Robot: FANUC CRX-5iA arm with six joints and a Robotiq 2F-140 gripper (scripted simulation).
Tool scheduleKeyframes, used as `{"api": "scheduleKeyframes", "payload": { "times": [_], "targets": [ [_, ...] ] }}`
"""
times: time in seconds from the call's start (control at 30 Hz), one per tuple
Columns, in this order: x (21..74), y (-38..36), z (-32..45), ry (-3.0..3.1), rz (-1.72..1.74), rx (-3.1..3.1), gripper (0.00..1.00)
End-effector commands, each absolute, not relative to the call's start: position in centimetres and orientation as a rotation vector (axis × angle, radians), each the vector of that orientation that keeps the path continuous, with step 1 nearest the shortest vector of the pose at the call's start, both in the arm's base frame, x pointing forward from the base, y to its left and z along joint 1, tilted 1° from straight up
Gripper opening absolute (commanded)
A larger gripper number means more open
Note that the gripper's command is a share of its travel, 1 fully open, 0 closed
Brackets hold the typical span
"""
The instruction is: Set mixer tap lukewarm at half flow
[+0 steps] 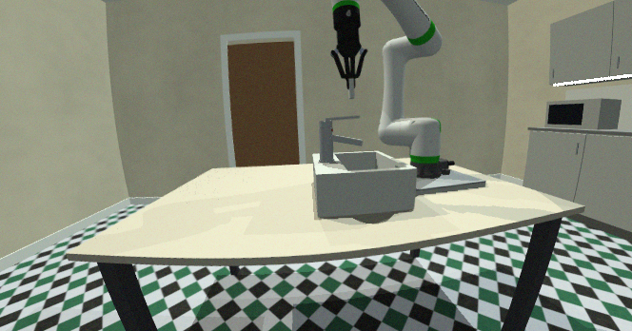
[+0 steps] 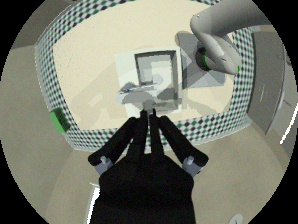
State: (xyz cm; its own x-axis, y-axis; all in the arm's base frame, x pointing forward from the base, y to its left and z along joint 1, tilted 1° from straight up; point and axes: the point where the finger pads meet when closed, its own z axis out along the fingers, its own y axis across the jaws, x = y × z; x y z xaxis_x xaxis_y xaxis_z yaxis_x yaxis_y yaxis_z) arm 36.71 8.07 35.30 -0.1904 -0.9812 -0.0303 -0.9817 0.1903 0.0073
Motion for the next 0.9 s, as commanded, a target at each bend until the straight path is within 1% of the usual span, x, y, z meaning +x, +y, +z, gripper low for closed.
{"api": "scheduleKeyframes", "payload": {
  "times": [0.0, 0.03, 0.43, 0.47, 0.57, 0.6, 0.87],
  "targets": [
    [36.71, 8.07, 35.56, 2.585, 0.021, -1.757, 0.00],
    [36.71, 8.07, 35.62, 2.699, 0.026, -1.574, 0.00],
    [36.70, 8.07, 35.84, 3.025, 0.035, -0.793, 0.00],
    [36.70, 8.07, 35.84, 3.043, 0.034, -0.723, 0.43],
    [36.70, 8.07, 35.84, 3.060, 0.033, -0.653, 0.43],
    [36.70, 8.07, 35.84, 3.099, 0.027, -0.443, 0.43],
    [36.70, 8.07, 35.84, 3.133, -0.014, 0.103, 0.43]
  ]
}}
